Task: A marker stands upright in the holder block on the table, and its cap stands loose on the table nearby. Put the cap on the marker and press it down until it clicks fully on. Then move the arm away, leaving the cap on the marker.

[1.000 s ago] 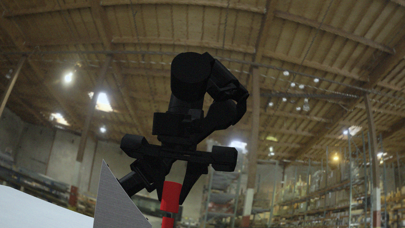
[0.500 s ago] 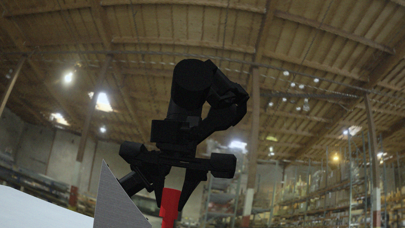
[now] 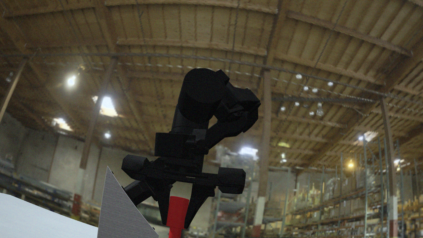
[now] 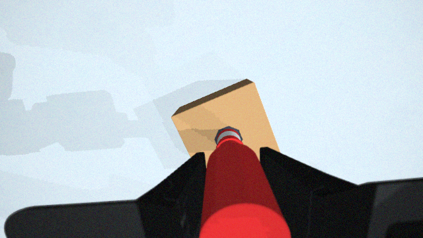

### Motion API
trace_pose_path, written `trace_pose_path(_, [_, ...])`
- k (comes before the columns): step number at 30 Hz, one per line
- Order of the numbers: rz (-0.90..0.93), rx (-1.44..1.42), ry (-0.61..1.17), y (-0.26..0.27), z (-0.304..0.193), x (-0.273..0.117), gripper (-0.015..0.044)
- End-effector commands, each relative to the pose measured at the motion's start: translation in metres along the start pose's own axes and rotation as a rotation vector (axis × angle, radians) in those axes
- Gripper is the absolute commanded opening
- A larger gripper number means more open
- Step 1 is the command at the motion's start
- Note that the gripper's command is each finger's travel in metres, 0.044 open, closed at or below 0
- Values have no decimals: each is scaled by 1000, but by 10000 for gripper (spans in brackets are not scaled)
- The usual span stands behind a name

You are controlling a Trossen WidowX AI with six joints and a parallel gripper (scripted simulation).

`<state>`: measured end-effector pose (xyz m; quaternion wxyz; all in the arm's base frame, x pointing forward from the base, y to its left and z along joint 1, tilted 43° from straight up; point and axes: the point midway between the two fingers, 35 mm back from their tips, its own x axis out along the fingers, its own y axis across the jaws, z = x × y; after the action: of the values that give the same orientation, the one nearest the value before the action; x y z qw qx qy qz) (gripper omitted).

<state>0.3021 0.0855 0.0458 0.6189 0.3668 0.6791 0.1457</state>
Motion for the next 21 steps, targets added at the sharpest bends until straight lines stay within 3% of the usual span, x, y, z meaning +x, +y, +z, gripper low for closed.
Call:
trace_pose_path(1, [-6,-7,52,0,-6,26,0])
trace_pose_path(21, [-5,-7,52,2,0,56,0])
